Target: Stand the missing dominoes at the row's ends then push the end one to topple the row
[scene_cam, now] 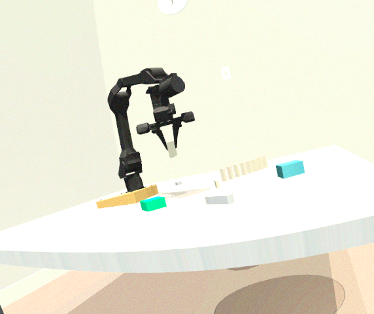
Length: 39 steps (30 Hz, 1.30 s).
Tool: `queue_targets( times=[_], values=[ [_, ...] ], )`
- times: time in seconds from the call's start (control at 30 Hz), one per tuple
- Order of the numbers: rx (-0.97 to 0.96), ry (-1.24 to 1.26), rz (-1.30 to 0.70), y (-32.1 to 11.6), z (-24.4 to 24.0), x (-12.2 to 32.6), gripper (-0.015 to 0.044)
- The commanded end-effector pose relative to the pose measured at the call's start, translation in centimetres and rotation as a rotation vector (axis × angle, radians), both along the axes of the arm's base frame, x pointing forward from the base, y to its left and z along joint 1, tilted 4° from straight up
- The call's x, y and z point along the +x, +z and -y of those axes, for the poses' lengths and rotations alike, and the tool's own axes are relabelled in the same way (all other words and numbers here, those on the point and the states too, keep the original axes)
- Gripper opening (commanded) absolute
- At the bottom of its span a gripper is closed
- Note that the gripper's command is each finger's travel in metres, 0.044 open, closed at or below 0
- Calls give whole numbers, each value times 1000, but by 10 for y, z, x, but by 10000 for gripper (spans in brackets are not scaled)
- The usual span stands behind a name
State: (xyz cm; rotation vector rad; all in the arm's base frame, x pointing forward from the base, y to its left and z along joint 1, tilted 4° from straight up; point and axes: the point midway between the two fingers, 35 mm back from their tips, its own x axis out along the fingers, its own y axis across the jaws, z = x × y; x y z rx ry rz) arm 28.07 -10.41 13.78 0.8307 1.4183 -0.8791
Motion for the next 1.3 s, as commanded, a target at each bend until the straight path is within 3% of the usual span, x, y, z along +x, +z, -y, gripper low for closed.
queue_targets(
  times=[0.0, 0.1, 0.37, 0.67, 1.27],
  values=[
    [7, -6, -19, 6, -2, -4, 107],
    [17, 201, -19, 6, -19, 5, 107],
    [69, 1318, -16, 6, -120, 39, 107],
    [100, 2028, -11, 5, -191, 41, 107],
    [103, 2085, -11, -12, -198, 43, 107]
  ],
)
